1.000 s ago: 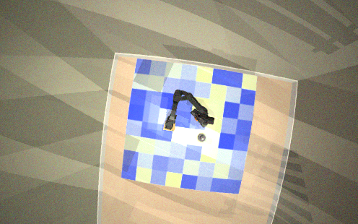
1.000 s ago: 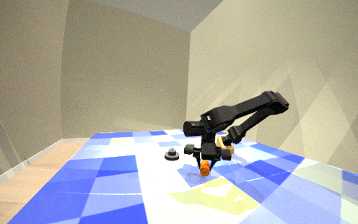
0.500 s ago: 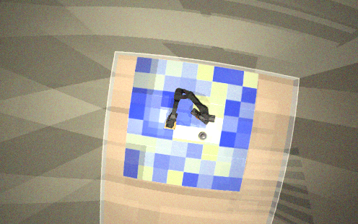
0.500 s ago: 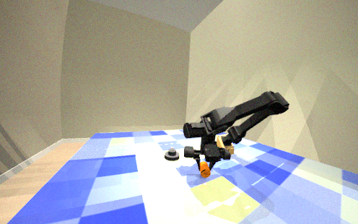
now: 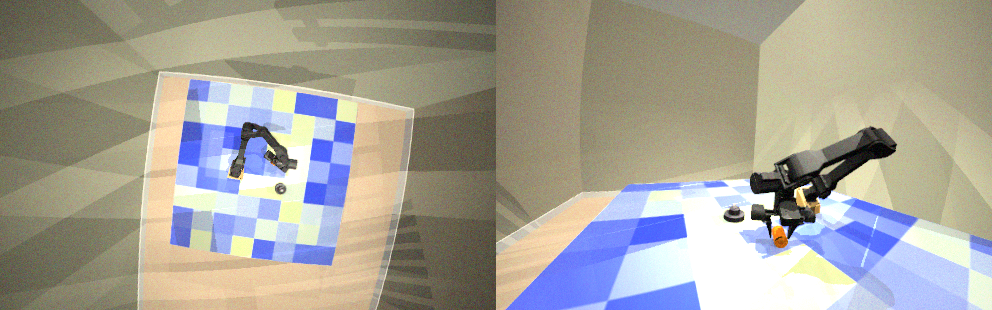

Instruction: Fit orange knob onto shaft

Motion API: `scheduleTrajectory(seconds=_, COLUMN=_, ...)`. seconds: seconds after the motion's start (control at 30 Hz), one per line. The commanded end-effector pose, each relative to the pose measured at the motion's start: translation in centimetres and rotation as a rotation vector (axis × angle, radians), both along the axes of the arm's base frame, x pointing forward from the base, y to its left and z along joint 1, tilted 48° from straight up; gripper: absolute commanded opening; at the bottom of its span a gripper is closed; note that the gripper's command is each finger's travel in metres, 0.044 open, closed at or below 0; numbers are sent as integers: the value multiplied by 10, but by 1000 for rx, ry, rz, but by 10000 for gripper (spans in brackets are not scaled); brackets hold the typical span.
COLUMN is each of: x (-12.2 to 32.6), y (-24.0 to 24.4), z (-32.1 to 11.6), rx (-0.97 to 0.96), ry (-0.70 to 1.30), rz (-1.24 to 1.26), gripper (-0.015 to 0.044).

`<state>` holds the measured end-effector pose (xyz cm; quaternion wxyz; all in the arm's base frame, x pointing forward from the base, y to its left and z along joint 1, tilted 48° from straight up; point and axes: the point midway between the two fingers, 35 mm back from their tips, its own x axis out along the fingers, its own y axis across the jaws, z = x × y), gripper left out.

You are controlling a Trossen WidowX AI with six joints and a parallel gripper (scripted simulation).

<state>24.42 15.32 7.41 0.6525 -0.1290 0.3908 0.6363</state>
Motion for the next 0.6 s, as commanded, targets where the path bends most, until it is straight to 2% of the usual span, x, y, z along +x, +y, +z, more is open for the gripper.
scheduleTrajectory(seconds=0.0, x=0, y=0, z=0, rx=0, ry=-1, rz=1, gripper=260)
scheduleTrajectory(seconds=0.43, x=0, y=0, z=0, rx=0, ry=-1, rz=1, gripper=260)
scheduleTrajectory(seconds=0.57, x=0, y=0, z=0, rx=0, ry=-1, rz=1, gripper=365)
